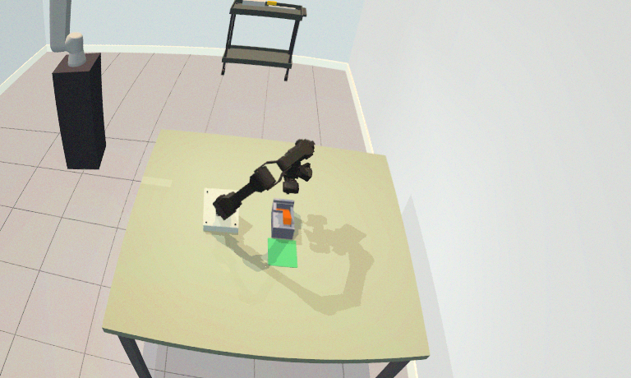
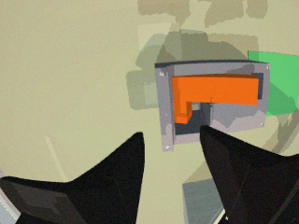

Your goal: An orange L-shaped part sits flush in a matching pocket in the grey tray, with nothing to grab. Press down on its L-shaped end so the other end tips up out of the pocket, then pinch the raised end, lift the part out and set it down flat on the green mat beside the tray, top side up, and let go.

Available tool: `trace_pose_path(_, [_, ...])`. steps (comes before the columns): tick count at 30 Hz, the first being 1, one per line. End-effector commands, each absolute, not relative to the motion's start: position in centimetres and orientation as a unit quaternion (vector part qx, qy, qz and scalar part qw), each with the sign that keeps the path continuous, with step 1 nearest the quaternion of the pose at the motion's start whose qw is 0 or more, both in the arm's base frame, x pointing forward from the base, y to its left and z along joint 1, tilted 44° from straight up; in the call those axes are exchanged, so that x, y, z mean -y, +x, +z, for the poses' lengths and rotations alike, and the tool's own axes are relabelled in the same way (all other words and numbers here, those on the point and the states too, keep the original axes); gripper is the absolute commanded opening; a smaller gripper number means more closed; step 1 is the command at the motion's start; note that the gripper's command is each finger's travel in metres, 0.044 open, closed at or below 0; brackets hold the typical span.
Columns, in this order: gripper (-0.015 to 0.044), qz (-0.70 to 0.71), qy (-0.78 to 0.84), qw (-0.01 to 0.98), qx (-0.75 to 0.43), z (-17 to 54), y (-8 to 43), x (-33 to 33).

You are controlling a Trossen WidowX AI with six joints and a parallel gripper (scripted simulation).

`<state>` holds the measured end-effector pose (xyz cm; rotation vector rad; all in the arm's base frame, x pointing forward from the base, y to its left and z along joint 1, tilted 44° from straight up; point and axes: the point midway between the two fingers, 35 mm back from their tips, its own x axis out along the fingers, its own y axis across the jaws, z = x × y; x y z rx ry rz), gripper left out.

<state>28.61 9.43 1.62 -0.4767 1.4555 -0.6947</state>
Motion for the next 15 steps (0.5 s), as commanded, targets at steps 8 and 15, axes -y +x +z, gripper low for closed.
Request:
trace_pose_path(8, [0.018,-0.307,-0.212,0.667,-0.645,1.6,28.6,-9.4])
trace_pose_path(15, [0.018,-0.309,-0.211,0.665,-0.646,0.0,28.6,-7.9])
